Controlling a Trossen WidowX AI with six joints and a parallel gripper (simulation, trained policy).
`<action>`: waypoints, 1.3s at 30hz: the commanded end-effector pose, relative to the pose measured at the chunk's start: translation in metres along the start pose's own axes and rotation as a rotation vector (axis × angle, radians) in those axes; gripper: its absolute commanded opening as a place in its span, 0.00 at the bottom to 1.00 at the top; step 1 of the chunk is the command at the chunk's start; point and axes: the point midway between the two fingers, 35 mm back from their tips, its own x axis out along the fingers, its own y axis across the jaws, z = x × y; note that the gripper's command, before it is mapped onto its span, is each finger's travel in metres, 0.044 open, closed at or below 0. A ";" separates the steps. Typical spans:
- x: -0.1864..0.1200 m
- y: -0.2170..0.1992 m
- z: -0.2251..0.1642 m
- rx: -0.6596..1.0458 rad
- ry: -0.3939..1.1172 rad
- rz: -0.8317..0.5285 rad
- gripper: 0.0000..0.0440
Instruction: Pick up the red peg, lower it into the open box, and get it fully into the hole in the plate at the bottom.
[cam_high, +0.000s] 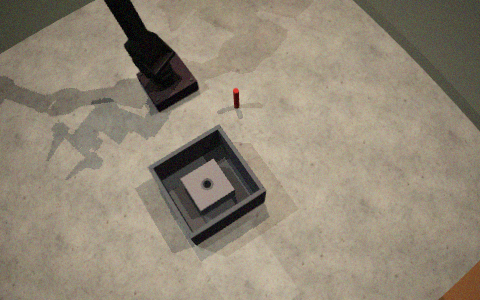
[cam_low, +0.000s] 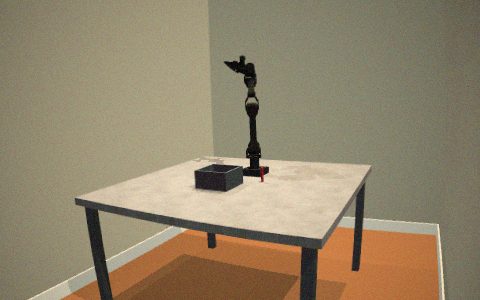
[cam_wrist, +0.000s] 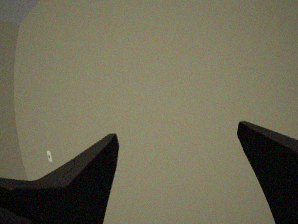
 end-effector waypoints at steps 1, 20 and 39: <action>0.001 -0.004 -0.001 0.003 -0.009 -0.006 0.95; 0.104 -0.064 -0.134 0.532 -0.076 -0.123 1.00; 0.195 0.050 -0.372 0.909 0.356 -0.354 1.00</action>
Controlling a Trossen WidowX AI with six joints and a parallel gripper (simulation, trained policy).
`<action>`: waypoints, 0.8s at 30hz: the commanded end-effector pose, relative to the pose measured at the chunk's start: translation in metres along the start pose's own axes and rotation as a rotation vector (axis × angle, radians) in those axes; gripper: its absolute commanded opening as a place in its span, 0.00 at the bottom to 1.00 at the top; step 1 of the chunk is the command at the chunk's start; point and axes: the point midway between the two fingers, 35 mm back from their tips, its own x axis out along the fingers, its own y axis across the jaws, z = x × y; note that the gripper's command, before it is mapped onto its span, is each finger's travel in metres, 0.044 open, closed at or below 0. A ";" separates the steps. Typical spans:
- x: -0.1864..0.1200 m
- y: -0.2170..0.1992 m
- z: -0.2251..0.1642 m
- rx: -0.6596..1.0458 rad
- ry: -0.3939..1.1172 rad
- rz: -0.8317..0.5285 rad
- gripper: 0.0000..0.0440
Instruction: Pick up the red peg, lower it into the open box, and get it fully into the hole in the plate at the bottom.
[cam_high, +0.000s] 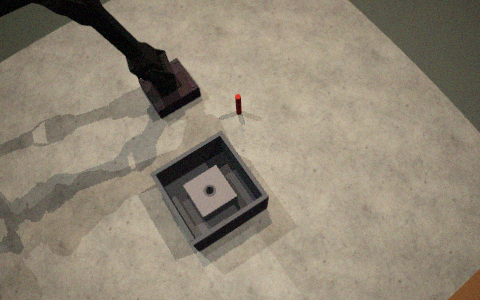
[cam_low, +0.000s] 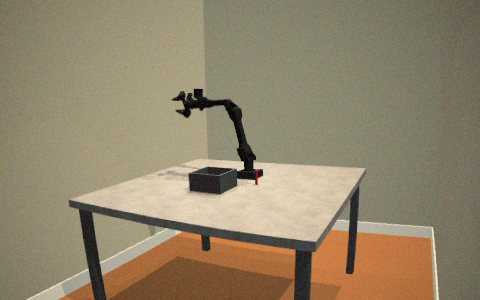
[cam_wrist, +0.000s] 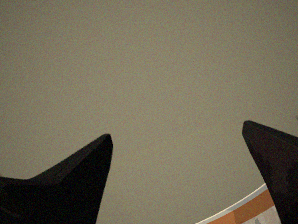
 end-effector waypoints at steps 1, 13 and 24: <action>0.013 -0.010 -0.051 0.019 0.086 -0.079 1.00; 0.004 0.002 -0.226 -0.046 0.403 -0.275 1.00; -0.065 0.038 -0.355 -0.224 0.688 -0.346 1.00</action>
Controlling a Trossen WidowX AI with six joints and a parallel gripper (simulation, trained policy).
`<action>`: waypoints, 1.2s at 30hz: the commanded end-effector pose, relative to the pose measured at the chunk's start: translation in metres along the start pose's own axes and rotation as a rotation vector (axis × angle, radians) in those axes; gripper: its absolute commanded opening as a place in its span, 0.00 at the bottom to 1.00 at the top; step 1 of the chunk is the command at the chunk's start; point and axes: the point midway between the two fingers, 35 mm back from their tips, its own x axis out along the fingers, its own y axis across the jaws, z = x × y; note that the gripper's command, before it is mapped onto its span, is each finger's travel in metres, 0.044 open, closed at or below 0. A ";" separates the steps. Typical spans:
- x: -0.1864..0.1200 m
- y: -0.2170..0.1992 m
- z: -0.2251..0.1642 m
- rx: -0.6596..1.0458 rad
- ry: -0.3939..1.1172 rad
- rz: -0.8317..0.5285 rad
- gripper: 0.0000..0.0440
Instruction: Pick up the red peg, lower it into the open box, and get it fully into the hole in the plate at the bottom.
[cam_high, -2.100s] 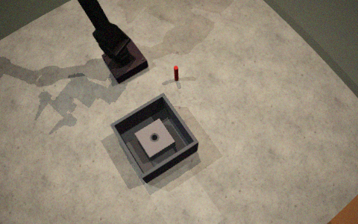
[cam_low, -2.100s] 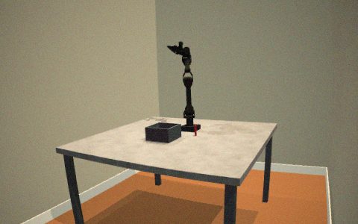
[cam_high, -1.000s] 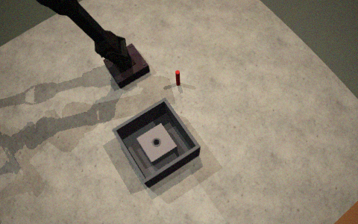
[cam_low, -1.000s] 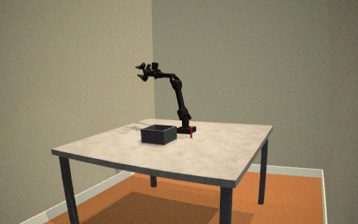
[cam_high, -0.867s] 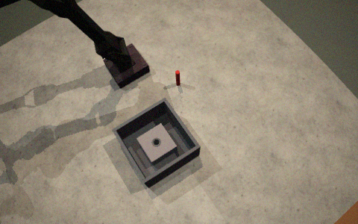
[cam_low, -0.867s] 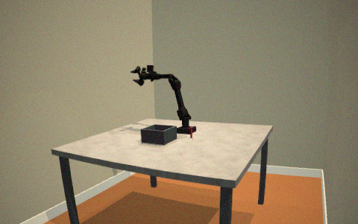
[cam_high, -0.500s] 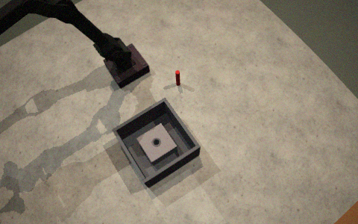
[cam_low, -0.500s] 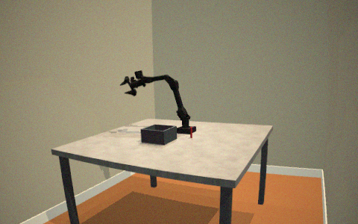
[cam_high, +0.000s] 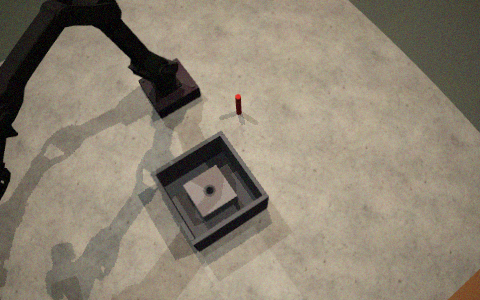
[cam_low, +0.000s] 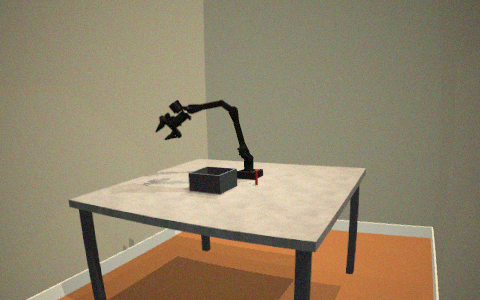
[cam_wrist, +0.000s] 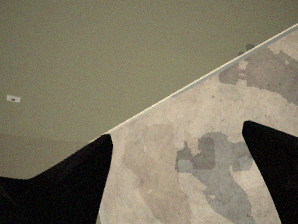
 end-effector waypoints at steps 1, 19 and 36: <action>-0.007 0.010 -0.040 -0.069 0.070 -0.029 1.00; -0.094 0.039 -0.245 -0.484 0.429 -0.081 1.00; -0.221 -0.013 -0.372 -0.844 0.703 -0.138 1.00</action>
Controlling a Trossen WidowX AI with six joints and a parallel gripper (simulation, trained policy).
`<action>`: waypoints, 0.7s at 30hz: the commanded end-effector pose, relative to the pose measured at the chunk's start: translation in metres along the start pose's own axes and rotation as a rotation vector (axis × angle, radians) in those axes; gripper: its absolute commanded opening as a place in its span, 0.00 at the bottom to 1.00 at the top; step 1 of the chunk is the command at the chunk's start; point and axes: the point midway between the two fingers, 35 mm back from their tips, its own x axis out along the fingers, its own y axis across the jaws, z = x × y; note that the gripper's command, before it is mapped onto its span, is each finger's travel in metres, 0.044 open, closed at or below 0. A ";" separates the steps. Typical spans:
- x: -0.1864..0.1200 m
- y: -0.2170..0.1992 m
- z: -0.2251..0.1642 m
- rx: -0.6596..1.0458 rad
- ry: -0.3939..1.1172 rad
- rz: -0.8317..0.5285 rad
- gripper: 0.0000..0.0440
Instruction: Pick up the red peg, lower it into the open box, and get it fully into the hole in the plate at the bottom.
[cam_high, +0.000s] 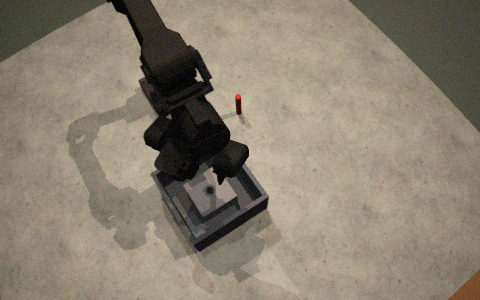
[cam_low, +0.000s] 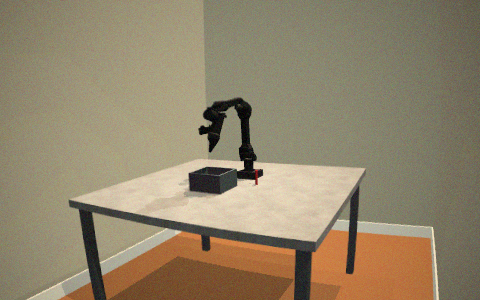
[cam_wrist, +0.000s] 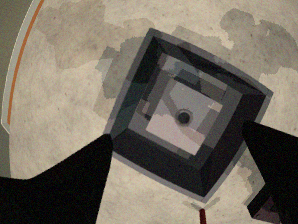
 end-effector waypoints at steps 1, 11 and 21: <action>-0.004 0.000 -0.033 -0.051 0.048 -0.029 1.00; -0.017 -0.010 -0.119 -0.169 0.170 -0.126 1.00; -0.020 -0.033 -0.188 -0.241 0.245 -0.242 1.00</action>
